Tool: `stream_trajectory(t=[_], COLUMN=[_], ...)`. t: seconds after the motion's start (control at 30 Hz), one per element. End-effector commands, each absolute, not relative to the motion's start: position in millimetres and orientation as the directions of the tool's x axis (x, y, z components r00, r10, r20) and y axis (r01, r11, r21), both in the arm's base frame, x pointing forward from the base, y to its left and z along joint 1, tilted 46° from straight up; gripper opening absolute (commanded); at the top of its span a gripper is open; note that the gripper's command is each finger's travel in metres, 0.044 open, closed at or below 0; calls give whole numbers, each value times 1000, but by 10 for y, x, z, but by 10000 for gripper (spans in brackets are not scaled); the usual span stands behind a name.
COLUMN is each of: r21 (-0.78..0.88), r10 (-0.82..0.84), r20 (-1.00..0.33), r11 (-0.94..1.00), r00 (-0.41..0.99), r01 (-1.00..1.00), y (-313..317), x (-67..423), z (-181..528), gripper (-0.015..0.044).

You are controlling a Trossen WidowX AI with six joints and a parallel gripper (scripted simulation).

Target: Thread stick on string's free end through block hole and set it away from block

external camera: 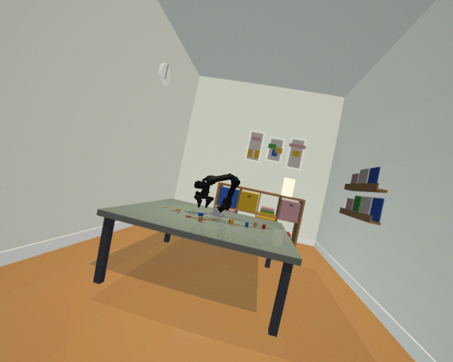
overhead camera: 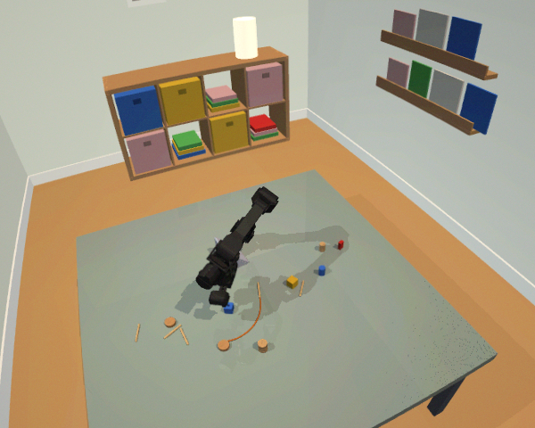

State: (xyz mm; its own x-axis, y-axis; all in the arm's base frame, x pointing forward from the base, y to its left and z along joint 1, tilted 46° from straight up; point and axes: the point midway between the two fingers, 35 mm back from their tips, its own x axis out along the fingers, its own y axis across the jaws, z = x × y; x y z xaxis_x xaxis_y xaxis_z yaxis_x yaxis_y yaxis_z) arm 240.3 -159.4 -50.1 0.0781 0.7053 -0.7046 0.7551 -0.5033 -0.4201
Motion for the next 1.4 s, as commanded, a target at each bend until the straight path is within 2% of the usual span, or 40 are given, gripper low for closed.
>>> stream_trajectory(t=[0.0, 0.13, 1.37], r21=[-424, -424, -424], r10=[702, 702, 702], r20=[-709, -709, -708], r11=[-508, -508, -507], r00=[74, 74, 74], r01=[750, 750, 750], y=[-1607, -1607, -1283], x=[2404, 2404, 2449], z=[-497, -497, -830], gripper=[335, 242, 242])
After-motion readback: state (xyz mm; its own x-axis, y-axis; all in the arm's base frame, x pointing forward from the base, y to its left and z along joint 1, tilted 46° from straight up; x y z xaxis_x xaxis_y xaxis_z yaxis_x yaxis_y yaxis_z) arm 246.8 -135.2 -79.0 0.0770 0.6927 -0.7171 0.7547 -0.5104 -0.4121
